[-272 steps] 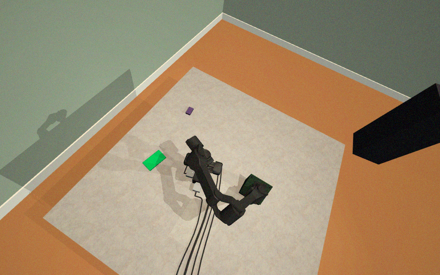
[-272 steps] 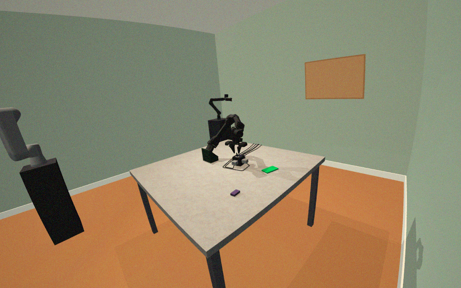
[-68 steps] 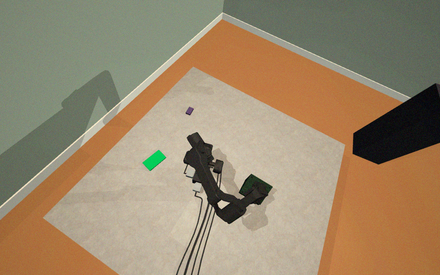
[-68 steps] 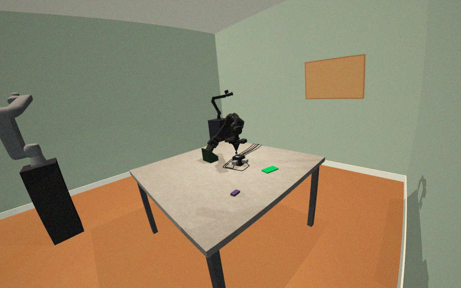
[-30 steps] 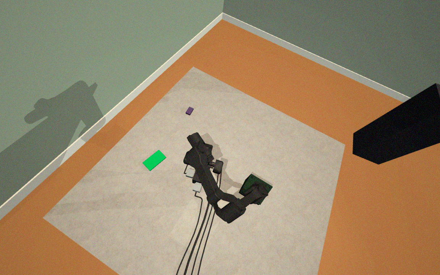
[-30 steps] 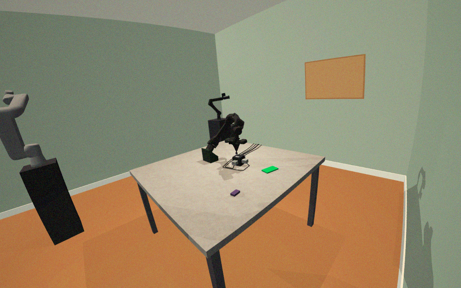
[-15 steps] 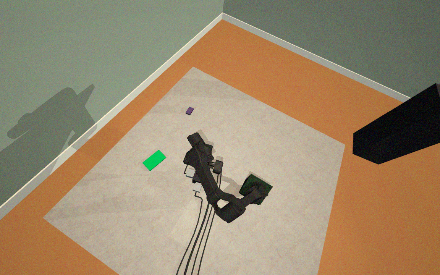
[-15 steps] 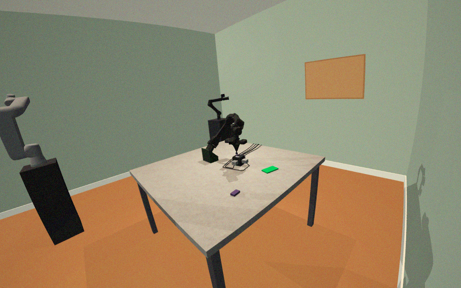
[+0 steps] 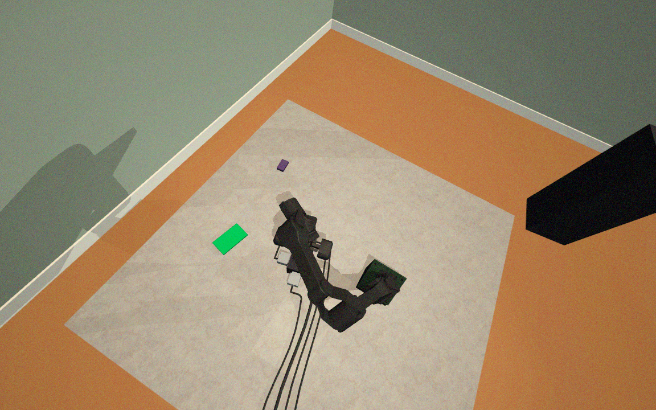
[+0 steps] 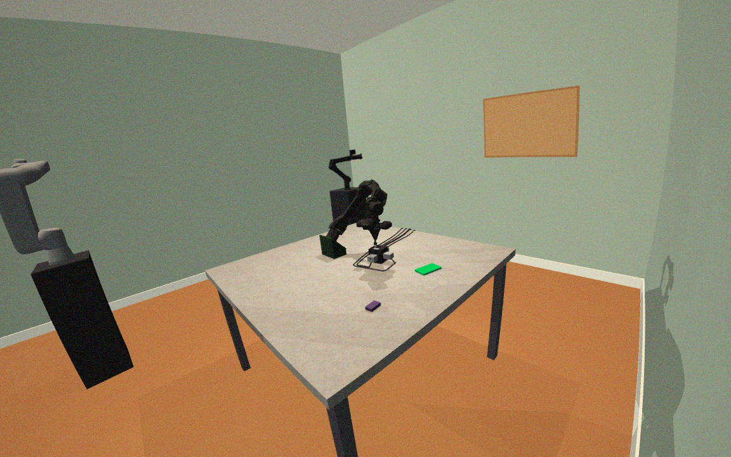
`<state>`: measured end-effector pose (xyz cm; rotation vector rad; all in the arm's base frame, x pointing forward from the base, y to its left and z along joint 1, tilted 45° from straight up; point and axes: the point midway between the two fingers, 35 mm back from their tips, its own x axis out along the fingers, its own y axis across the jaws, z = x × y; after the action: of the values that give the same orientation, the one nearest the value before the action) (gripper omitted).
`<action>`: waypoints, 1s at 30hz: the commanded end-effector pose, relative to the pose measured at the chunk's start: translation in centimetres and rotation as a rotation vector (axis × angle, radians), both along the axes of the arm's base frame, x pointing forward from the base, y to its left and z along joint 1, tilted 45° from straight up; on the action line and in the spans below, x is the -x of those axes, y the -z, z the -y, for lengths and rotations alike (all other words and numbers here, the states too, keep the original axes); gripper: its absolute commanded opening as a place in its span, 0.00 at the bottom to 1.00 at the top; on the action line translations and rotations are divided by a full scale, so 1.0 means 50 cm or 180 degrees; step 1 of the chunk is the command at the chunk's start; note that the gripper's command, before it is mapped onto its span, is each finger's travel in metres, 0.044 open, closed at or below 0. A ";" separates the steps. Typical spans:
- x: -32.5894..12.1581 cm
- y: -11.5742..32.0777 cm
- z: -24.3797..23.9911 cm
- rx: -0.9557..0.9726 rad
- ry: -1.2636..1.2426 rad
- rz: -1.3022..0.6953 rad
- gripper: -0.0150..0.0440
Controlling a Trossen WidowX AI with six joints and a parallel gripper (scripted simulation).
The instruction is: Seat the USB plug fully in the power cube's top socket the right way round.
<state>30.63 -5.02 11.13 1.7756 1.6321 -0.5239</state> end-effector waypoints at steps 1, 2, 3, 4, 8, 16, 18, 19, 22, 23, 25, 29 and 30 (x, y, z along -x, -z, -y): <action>0.001 0.000 -0.002 -0.0025 -0.0005 0.0002 0.25; 0.001 0.000 -0.002 -0.0028 -0.0005 0.0002 0.25; 0.000 0.000 -0.003 -0.0030 -0.0006 0.0002 0.25; 0.000 0.000 -0.003 -0.0032 -0.0006 0.0002 0.25; 0.000 0.000 -0.004 -0.0042 -0.0008 0.0002 0.25; 0.000 0.001 -0.006 -0.0062 -0.0011 0.0002 0.25; 0.000 0.001 -0.007 -0.0067 -0.0011 0.0002 0.25; 0.000 0.001 -0.007 -0.0069 -0.0012 0.0002 0.25; 0.000 0.001 -0.008 -0.0077 -0.0013 0.0002 0.25; 0.000 0.002 -0.008 -0.0079 -0.0013 0.0002 0.25; 0.000 0.002 -0.008 -0.0084 -0.0014 0.0002 0.25; 0.000 0.002 -0.009 -0.0094 -0.0016 0.0002 0.25; 0.000 0.002 -0.010 -0.0096 -0.0016 0.0002 0.25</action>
<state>30.65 -4.64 11.00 1.7889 1.6477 -0.5054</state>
